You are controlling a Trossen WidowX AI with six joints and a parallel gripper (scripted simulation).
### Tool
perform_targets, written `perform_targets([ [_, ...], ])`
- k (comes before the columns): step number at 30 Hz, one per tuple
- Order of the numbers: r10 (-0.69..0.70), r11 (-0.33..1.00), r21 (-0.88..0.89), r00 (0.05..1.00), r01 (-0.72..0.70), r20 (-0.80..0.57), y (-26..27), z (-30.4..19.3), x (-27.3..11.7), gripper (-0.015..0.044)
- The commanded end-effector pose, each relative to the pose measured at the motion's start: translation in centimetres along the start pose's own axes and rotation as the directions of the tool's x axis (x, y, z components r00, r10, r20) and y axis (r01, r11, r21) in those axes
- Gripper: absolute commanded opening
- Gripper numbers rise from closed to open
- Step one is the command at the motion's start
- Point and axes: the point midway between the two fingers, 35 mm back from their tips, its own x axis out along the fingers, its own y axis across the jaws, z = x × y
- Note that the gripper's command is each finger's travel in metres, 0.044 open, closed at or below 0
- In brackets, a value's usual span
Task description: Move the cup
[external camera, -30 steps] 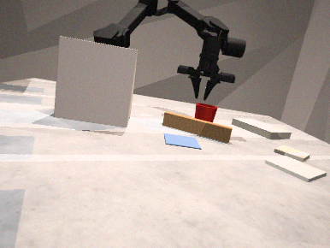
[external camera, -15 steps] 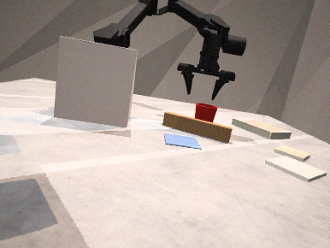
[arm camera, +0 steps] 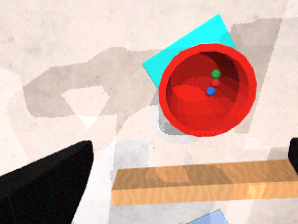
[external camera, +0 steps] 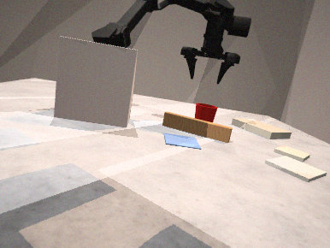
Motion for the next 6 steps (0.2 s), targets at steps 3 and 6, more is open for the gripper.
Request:
perform_targets([
  [3,0.0,1.0,0.001,1.0,0.0,0.0,0.0,-0.02,0.09,0.044],
  [6,0.0,1.0,0.001,1.0,0.0,0.0,0.0,-0.02,0.09,0.044],
])
